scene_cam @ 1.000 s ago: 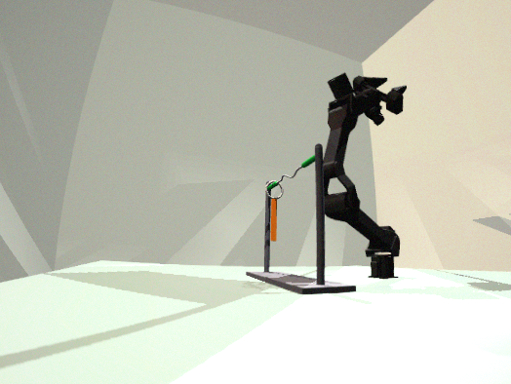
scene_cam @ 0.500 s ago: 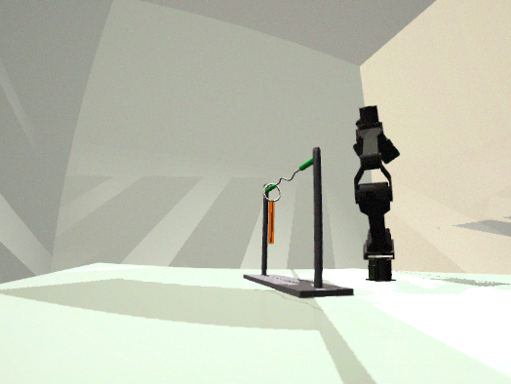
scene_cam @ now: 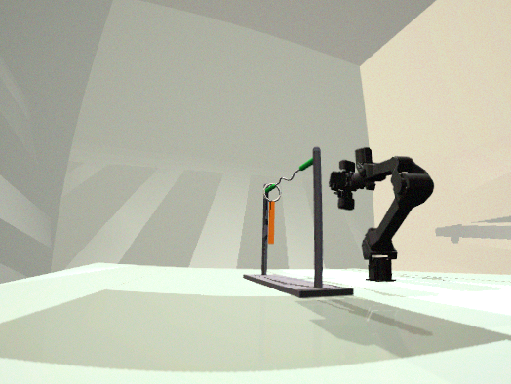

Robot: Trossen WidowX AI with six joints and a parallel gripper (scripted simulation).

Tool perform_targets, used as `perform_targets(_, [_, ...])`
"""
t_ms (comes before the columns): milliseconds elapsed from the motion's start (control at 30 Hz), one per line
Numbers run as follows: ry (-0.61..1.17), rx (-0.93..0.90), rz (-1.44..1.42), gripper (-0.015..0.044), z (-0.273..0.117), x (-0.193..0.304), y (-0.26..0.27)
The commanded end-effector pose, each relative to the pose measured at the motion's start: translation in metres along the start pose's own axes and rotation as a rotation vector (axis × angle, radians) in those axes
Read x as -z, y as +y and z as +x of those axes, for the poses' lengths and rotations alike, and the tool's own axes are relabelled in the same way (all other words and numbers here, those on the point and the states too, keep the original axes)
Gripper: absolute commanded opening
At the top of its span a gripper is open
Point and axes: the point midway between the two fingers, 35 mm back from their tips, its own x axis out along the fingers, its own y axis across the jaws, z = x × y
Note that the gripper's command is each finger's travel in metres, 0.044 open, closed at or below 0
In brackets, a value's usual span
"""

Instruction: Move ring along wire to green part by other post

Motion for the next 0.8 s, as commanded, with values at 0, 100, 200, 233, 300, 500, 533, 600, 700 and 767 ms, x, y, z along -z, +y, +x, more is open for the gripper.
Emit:
perform_targets(0, [-0.256,-0.150,0.215,0.0160,0.012,-0.044,0.056])
perform_targets(100, [-0.417,-0.277,0.359,0.0160,0.009,-0.076,0.094])
perform_targets(200, [-0.563,-0.426,0.499,0.0160,-0.003,-0.107,0.129])
perform_targets(233, [-0.608,-0.481,0.544,0.0160,-0.009,-0.116,0.141])
perform_targets(300, [-0.693,-0.597,0.631,0.0160,-0.023,-0.135,0.163])
perform_targets(500, [-0.888,-0.996,0.863,0.0160,-0.083,-0.176,0.222])
perform_targets(533, [-0.909,-1.065,0.896,0.0160,-0.094,-0.180,0.230])
perform_targets(600, [-0.939,-1.191,0.949,0.0160,-0.115,-0.186,0.243])
perform_targets(700, [-0.961,-1.305,0.993,0.0160,-0.133,-0.189,0.253])
perform_targets(767, [-0.969,-1.342,1.010,0.0160,-0.140,-0.190,0.256])
